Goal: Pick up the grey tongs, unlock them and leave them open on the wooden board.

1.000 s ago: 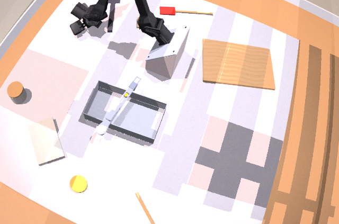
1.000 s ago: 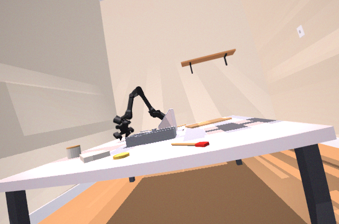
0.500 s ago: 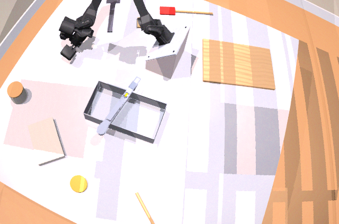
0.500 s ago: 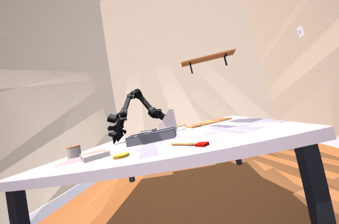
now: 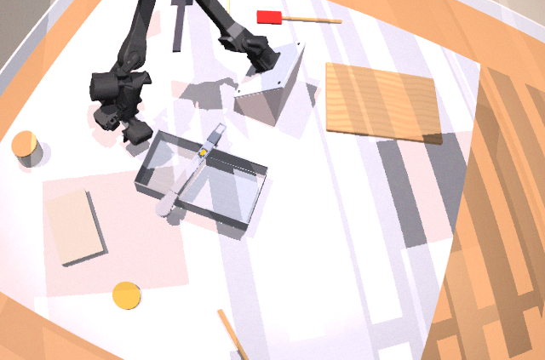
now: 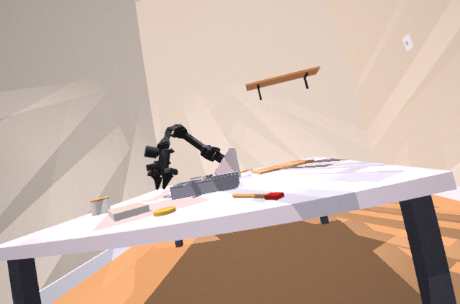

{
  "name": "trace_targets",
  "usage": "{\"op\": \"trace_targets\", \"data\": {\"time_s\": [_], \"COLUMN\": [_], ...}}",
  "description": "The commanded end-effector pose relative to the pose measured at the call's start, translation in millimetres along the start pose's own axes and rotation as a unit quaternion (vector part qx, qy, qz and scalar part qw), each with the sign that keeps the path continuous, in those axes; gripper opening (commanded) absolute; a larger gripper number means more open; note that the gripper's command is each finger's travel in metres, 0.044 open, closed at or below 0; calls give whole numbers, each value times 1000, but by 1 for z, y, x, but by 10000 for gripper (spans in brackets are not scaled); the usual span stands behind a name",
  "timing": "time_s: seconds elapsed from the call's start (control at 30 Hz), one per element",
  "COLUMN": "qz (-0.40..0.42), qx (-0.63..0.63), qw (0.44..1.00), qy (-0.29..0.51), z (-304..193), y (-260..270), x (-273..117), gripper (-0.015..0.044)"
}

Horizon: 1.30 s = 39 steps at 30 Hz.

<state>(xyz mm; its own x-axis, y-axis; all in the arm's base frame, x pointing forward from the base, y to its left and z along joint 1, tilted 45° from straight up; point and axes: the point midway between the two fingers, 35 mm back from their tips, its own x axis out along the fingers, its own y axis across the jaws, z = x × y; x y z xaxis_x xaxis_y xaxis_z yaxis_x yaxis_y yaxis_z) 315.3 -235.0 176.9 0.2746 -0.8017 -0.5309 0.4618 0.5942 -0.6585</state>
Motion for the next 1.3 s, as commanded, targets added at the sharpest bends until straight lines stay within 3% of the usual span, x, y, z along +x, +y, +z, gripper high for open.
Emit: {"op": "trace_targets", "data": {"time_s": [0.0, 0.13, 0.3, 0.37, 0.53, 0.63, 0.7, 0.8, 0.93, 1.0, 1.27], "qz": [40, 59, 96, 102, 103, 106, 107, 109, 120, 125, 126], "qx": [-170, -346, -552, -636, -854, -872, -898, -955, -974, -951, -947], "qw": [984, 936, 828, 765, 505, 474, 420, 252, -102, -220, -235], "qy": [-14, -2, 18, 31, 69, 66, 76, 107, 161, 178, 180], "z": [19, 17, -3, -13, -44, -47, -52, -64, -80, -82, -83], "y": [56, 100, 154, 168, 209, 217, 220, 225, 235, 239, 239], "x": [-22, -37, -54, -60, -77, -79, -80, -83, -90, -92, -93], "gripper": [260, 260, 260, 260, 260, 260, 260, 260, 260, 260, 260]}}
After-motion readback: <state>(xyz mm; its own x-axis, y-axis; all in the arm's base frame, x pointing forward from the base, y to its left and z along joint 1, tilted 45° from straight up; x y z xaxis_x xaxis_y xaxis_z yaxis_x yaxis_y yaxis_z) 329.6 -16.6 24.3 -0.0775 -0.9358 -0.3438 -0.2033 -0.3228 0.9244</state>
